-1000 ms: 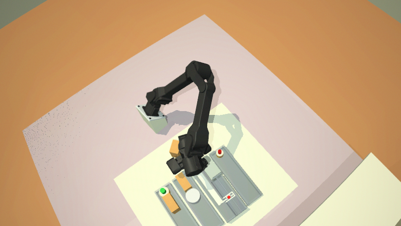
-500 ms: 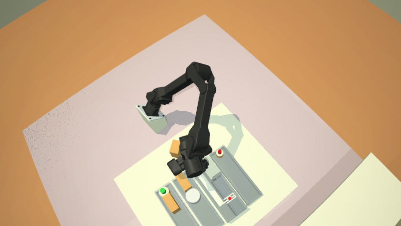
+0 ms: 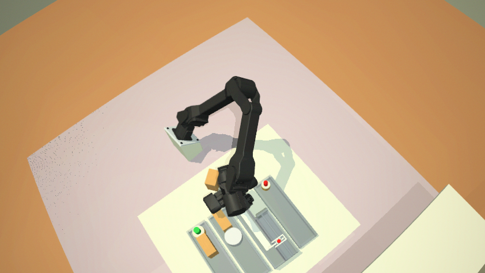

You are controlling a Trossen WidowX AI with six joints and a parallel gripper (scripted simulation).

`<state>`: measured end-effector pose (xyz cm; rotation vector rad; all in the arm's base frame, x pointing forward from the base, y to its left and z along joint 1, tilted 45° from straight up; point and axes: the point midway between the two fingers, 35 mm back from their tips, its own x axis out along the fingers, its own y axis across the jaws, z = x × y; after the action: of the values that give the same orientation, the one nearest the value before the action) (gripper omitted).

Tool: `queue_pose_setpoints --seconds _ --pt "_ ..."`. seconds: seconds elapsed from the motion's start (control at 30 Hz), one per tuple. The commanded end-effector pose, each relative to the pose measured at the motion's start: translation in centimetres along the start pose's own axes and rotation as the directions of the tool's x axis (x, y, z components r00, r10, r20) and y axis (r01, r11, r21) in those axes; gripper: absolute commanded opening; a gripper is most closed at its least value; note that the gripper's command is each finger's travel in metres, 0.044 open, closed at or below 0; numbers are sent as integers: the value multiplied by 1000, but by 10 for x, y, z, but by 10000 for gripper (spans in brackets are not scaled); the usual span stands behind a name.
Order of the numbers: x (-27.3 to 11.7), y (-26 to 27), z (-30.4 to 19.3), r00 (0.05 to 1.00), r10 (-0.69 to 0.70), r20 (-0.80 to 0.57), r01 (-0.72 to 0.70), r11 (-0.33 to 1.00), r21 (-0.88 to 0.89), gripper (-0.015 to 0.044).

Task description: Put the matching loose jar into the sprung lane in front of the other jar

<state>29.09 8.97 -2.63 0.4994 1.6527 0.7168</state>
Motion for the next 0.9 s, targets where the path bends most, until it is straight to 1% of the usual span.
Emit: queue_pose_setpoints --seconds 0.0,0.87 --pt "-4 2 10 1000 3 23 -3 1000 -13 0" --pt "-6 3 21 1000 3 23 -3 1000 -13 0"
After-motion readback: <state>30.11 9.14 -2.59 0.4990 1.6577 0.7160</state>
